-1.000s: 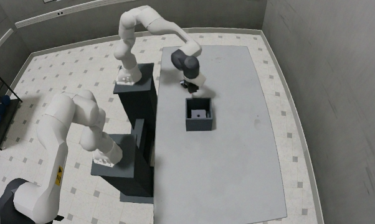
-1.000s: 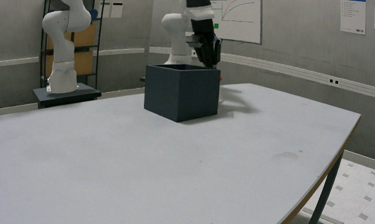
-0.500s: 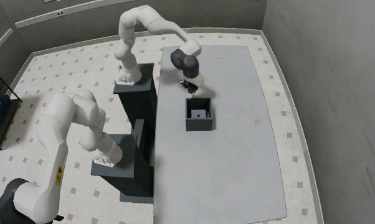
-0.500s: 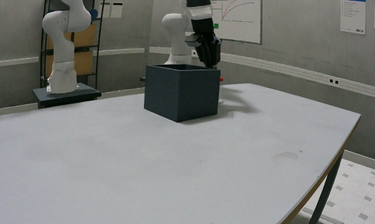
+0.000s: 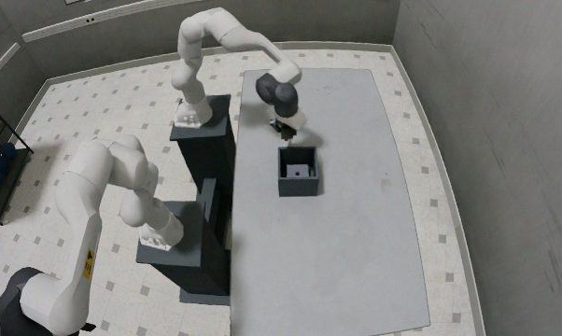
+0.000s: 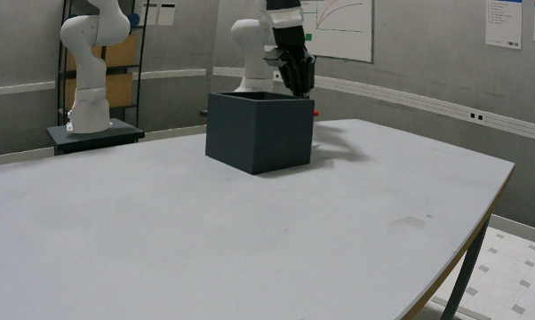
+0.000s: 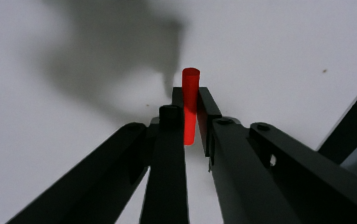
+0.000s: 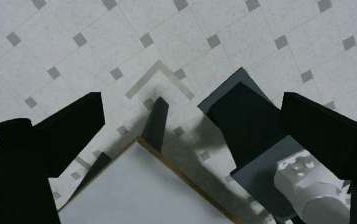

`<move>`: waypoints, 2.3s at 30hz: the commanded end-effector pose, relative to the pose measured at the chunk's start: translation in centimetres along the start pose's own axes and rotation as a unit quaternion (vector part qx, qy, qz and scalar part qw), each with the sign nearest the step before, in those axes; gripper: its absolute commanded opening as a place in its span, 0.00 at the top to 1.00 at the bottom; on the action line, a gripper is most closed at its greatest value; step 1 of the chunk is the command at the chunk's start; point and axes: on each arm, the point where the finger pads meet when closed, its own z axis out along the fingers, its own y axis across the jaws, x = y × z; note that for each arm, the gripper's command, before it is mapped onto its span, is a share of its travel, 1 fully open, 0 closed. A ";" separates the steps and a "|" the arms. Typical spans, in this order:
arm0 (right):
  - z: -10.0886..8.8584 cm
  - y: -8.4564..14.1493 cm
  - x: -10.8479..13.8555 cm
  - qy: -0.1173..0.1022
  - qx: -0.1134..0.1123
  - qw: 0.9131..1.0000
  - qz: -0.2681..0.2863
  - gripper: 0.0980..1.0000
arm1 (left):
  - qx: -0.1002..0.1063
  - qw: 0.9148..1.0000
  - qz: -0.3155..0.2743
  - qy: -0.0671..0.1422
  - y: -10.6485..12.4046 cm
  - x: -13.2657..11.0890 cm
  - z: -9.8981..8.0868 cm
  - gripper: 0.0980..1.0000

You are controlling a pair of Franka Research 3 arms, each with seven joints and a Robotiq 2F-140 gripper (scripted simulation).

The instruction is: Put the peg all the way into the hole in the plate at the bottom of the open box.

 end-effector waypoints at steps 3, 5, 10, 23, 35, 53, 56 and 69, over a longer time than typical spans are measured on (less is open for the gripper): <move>0.0 0.0 0.0 0.000 0.000 1.000 0.000 0.00 | 0.003 1.000 0.006 0.001 -0.1 0.0 -0.1 1.00; 0.0 0.0 0.0 0.000 0.000 1.000 0.000 0.00 | 0.003 1.000 0.006 0.001 -0.1 0.0 -0.1 1.00; 0.0 0.0 0.0 0.000 0.000 1.000 0.000 0.00 | 0.003 1.000 0.006 0.001 -0.1 0.0 -0.1 1.00; 0.0 0.0 0.0 0.000 0.000 1.000 0.000 0.00 | 0.002 1.000 0.007 0.015 -0.1 0.0 0.0 1.00; 0.0 0.0 0.0 0.000 0.000 1.000 0.000 0.00 | 0.001 0.996 0.007 0.090 -0.1 0.0 0.0 1.00; 0.0 0.0 0.0 0.000 0.000 1.000 0.000 0.00 | -0.001 0.945 0.007 0.326 -0.1 0.0 0.0 1.00; 0.0 0.0 0.0 0.000 0.000 1.000 0.000 0.00 | -0.004 0.932 0.000 0.362 -0.1 0.0 0.0 1.00; 0.0 0.0 0.0 0.000 0.000 1.000 0.000 0.00 | -0.021 0.866 -0.041 0.497 -0.1 0.0 -0.1 1.00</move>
